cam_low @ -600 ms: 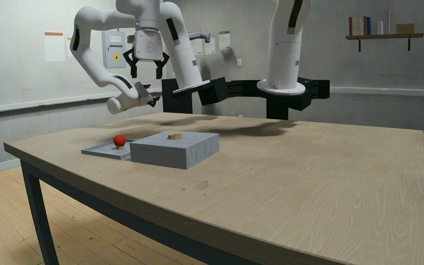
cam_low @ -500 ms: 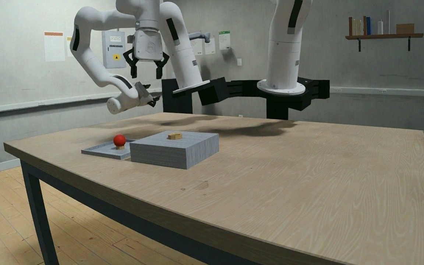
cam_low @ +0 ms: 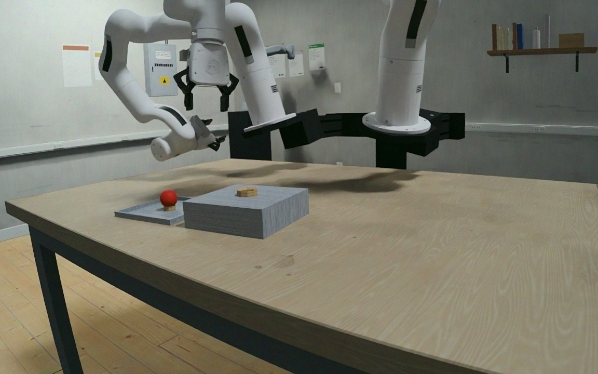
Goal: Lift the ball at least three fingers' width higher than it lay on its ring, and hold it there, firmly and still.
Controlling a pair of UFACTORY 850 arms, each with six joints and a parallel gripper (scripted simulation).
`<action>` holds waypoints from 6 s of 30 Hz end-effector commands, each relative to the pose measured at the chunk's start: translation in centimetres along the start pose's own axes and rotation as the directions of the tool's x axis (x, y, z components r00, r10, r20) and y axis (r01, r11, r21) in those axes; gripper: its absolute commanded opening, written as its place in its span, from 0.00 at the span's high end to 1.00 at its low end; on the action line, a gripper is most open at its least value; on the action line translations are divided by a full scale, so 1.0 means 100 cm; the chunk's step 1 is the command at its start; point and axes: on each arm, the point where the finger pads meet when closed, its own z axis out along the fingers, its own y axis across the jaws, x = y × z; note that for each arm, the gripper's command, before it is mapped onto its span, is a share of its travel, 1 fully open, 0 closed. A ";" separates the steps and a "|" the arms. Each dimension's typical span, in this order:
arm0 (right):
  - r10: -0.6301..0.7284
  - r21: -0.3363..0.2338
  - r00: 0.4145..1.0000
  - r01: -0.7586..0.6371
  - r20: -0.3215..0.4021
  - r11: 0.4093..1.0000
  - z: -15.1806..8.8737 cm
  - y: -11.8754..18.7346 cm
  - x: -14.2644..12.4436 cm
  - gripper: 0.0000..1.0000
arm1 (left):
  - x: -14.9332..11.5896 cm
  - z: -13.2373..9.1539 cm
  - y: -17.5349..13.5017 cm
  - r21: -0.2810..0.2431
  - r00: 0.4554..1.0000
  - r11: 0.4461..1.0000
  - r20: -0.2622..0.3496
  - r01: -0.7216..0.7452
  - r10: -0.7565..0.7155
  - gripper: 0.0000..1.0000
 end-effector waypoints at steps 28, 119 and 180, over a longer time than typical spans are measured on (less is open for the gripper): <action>0.346 -0.128 0.924 -0.367 -0.161 0.921 -0.010 -0.046 0.001 0.00 | 0.000 -0.001 -0.001 0.002 1.000 1.000 -0.001 0.000 0.000 0.00; -0.630 0.994 -0.769 0.102 0.109 0.047 -0.011 -0.476 0.186 0.00 | 0.000 -0.001 -0.001 0.002 1.000 1.000 -0.001 0.000 0.000 0.00; -0.630 0.994 -0.769 0.102 0.109 0.047 -0.011 -0.476 0.186 0.00 | 0.020 0.142 -0.102 -0.096 0.890 0.886 -0.010 0.453 -0.456 1.00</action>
